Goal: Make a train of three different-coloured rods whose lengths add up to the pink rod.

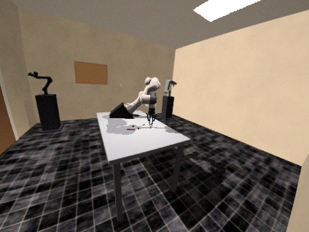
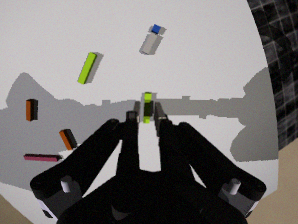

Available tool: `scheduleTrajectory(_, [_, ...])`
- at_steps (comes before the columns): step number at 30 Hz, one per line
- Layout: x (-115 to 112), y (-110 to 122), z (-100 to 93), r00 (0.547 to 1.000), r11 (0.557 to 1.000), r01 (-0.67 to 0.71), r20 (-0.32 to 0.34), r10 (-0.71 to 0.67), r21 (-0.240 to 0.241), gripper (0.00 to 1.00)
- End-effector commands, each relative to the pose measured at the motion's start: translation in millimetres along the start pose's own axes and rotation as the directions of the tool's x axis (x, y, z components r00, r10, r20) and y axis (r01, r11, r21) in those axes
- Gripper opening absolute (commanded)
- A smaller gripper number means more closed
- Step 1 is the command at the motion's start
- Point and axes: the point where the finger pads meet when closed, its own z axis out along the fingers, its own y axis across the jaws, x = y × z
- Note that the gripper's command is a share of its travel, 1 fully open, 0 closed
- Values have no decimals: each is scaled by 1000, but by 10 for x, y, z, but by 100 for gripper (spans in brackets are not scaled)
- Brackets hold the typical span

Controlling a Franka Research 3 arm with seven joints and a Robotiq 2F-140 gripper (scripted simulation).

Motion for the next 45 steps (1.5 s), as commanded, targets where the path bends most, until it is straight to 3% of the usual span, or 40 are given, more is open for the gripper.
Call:
scheduleTrajectory(1, [-17, -17, 44, 1000, 1000, 2, 4, -2, 1, 15])
scheduleTrajectory(15, [-18, -17, 136, 1000, 1000, 2, 4, -2, 1, 15])
scheduleTrajectory(45, [-18, -17, 139, 1000, 1000, 2, 4, -2, 1, 15])
